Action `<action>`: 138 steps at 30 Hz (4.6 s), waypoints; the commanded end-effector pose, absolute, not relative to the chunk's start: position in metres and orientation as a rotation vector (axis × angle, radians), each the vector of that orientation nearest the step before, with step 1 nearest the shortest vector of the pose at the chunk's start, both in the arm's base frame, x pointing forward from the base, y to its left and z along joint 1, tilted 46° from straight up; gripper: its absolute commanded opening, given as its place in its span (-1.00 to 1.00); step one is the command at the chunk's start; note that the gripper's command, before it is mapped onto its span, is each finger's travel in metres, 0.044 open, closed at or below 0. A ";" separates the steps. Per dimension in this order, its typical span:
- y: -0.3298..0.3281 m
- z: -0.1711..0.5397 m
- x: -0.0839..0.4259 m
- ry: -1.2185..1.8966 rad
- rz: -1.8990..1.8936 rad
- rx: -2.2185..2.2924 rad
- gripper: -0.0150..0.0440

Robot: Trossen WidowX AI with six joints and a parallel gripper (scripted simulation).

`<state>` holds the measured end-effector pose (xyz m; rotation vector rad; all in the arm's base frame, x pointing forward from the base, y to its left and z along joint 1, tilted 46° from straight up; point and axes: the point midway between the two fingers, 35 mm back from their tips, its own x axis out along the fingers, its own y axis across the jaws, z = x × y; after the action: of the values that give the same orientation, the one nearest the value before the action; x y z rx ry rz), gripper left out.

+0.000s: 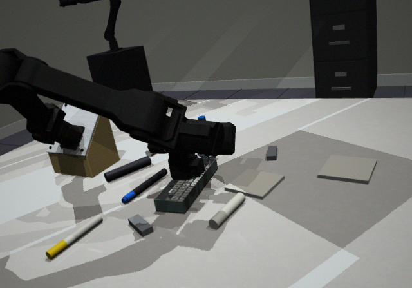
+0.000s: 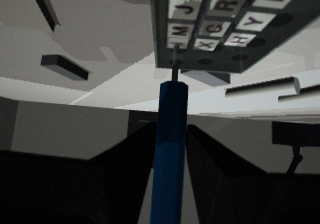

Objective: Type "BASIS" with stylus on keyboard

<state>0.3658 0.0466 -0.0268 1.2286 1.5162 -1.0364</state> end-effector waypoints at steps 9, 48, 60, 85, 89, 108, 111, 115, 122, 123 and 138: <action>0.071 -0.004 0.364 1.518 -1.032 1.224 -0.22; -0.010 0.089 0.390 1.510 -1.032 1.218 -0.49; -0.034 0.115 0.387 1.509 -1.034 1.220 -0.49; -0.050 0.100 0.389 1.509 -1.035 1.219 -0.22; -0.052 0.100 0.389 1.508 -1.035 1.219 -0.22; -0.057 0.095 0.390 1.508 -1.035 1.219 -0.22; -0.058 0.095 0.390 1.508 -1.035 1.219 -0.22; -0.058 0.094 0.390 1.508 -1.035 1.219 -0.22; -0.060 0.093 0.390 1.508 -1.036 1.219 -0.22; -0.060 0.093 0.390 1.508 -1.036 1.219 -0.22; -0.065 0.088 0.391 1.508 -1.036 1.219 -0.22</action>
<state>0.3910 -0.0621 0.0902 1.2280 1.5090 -1.0358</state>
